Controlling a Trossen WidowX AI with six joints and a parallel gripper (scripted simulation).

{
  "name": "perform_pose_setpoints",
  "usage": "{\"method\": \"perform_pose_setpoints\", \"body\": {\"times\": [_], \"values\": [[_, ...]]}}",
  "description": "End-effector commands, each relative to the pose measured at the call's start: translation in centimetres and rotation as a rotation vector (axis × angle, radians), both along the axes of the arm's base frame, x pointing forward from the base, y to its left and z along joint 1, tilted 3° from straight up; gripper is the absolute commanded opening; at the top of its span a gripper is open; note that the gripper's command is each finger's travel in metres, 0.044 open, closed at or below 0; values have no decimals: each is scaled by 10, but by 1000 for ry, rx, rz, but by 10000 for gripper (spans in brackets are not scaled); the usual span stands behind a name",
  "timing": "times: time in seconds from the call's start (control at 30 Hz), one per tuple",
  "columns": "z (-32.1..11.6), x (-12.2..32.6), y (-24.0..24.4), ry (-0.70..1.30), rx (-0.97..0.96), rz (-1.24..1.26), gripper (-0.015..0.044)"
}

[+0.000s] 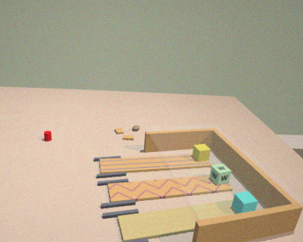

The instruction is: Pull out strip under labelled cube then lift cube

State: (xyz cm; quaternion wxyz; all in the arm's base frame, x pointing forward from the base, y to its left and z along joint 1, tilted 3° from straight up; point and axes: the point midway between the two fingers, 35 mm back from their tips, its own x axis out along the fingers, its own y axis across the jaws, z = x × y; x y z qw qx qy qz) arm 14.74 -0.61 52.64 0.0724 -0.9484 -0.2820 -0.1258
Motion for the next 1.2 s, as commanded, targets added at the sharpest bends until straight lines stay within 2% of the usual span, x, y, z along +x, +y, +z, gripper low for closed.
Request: {"method": "perform_pose_setpoints", "body": {"times": [0.0,0.07,0.27,0.57,0.87,1.17], "values": [[0,-1,1,-12,-14,-7,400],[1,-9,12,-102,-127,-66,400],[-10,-23,69,-443,-684,-308,400],[-74,25,137,-769,-1586,-480,400],[-156,92,139,-907,-2245,-338,400],[-253,146,94,-1025,-2711,77,400]]}}
